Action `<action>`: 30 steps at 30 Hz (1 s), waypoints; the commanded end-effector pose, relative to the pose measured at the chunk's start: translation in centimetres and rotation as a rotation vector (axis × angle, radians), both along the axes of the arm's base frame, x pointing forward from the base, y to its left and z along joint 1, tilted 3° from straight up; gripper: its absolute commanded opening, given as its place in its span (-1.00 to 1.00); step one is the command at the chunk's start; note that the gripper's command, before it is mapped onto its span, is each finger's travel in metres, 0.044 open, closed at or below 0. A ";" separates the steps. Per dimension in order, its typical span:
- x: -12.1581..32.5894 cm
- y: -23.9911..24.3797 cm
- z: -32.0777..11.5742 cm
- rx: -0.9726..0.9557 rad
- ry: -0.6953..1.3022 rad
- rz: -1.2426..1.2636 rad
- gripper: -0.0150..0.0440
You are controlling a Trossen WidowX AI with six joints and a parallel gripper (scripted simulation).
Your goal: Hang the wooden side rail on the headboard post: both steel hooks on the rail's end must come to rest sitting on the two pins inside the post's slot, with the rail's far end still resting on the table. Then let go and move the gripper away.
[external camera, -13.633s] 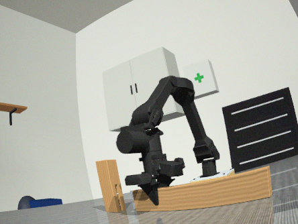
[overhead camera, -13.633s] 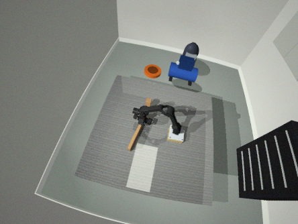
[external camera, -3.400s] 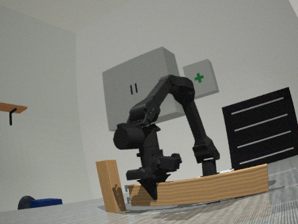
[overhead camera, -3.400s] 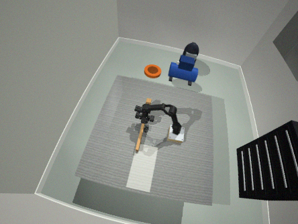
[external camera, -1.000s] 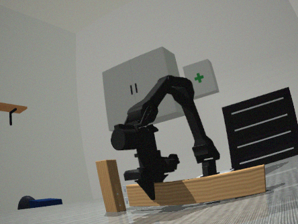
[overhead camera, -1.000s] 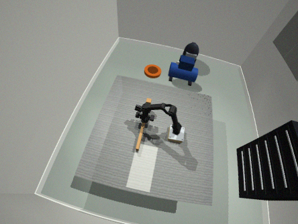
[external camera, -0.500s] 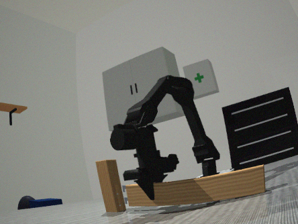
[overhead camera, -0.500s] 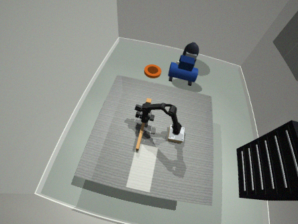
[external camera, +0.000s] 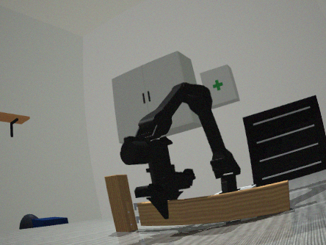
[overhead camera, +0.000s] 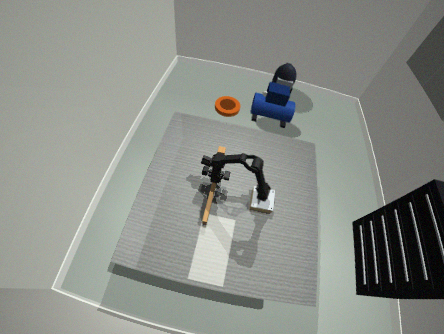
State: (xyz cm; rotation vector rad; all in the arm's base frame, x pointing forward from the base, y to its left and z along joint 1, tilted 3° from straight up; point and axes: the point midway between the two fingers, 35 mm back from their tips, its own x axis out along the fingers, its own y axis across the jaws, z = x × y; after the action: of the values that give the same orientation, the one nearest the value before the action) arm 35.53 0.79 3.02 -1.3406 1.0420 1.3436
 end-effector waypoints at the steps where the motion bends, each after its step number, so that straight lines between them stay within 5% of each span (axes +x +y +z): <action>1: 0.1 -0.1 0.1 -0.004 -0.004 0.006 -0.49; 30: 0.2 -0.4 0.1 -0.004 -0.004 0.006 -0.49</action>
State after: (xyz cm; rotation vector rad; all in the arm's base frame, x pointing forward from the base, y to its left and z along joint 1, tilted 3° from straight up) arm 35.67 0.47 3.12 -1.3431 1.0429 1.3439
